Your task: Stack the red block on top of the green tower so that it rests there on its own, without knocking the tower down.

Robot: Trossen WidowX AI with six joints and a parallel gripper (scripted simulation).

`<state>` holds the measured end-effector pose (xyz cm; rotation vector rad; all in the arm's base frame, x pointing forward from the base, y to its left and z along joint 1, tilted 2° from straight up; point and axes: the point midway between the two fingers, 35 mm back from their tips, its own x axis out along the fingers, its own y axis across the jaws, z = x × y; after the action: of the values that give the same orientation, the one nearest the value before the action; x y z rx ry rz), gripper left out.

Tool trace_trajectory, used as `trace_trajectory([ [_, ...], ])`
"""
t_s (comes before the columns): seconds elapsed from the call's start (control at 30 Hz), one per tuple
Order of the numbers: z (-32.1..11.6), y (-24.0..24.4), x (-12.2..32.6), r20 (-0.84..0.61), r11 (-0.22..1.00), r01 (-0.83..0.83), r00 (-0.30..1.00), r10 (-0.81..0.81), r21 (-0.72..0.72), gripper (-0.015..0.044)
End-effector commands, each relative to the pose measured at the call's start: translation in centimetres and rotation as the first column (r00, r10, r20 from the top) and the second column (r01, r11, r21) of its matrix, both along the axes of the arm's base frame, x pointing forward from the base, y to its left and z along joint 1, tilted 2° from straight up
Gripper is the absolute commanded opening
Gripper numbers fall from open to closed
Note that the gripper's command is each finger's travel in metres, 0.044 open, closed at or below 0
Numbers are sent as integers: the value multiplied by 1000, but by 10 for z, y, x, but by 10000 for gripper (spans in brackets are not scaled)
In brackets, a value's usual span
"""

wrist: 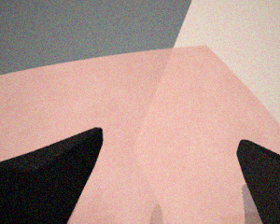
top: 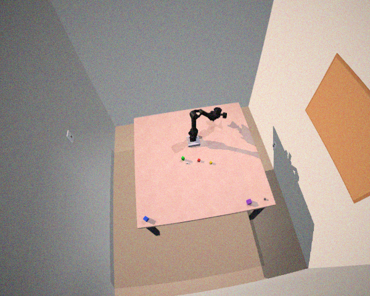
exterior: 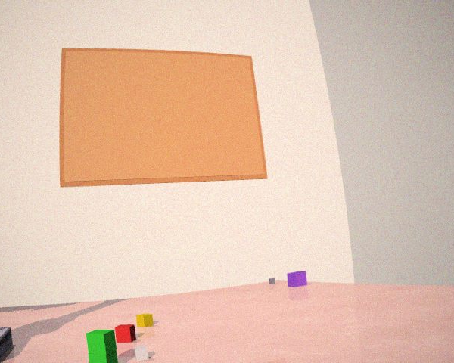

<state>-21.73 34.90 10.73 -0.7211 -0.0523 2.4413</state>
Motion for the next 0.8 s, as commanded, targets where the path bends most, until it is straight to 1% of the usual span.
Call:
trace_trajectory([
  [0.0,0,0,1,0,1000,3,1000,-3,-1,426],
  [0.03,0,2,3,1,1000,12,1000,-12,-6,440],
  [0.13,-2,10,21,6,997,76,997,-75,-35,440],
  [0.37,-10,33,93,29,936,320,947,-320,-149,440],
  [0.53,-15,41,145,47,846,479,875,-482,-235,440],
  [0.77,-23,38,219,99,667,667,728,-679,-331,440],
])
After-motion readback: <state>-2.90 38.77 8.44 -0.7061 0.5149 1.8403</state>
